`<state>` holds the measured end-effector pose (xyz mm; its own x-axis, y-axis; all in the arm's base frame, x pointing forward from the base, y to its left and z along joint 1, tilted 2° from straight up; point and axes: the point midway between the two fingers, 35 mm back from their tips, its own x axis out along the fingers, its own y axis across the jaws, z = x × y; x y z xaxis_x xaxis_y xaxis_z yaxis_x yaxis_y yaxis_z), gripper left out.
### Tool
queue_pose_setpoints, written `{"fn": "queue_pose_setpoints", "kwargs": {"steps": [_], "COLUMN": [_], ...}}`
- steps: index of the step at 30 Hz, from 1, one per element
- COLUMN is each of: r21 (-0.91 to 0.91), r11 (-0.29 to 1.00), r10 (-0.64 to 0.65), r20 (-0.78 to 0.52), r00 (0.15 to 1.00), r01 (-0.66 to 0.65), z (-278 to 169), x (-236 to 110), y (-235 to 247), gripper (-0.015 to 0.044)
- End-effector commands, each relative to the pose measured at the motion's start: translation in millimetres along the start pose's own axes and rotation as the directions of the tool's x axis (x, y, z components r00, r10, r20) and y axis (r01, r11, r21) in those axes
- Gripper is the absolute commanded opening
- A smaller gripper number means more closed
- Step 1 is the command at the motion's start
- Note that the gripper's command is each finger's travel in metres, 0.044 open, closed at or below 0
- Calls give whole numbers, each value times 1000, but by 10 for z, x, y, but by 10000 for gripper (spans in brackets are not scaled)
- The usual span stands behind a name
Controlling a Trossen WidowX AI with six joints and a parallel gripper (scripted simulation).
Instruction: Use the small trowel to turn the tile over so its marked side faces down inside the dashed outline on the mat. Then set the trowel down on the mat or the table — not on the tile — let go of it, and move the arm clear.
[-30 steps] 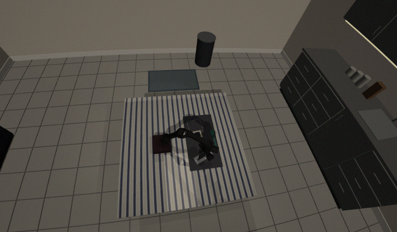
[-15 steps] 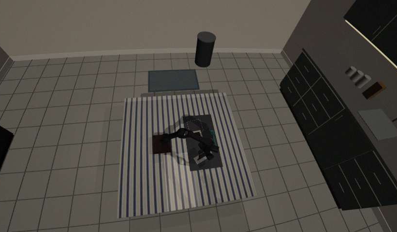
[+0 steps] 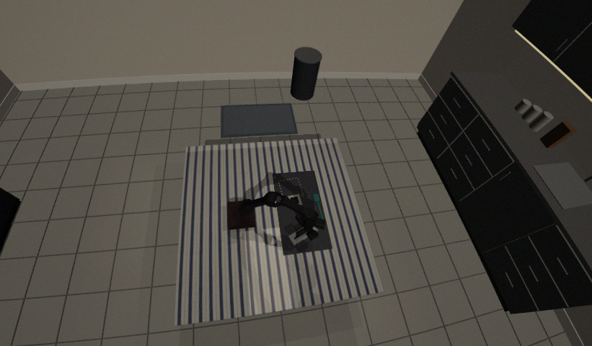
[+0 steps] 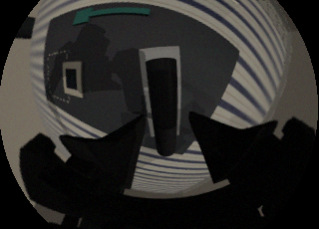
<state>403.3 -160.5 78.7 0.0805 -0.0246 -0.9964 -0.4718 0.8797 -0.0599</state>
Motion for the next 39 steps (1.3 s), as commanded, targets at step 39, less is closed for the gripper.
{"fn": "queue_pose_setpoints", "kwargs": {"steps": [39], "r21": [-227], "r11": [974], "r10": [2], "r20": [-9], "r00": [1000], "r01": [-4], "z": [-19], "x": [92], "y": [11], "gripper": [130]}}
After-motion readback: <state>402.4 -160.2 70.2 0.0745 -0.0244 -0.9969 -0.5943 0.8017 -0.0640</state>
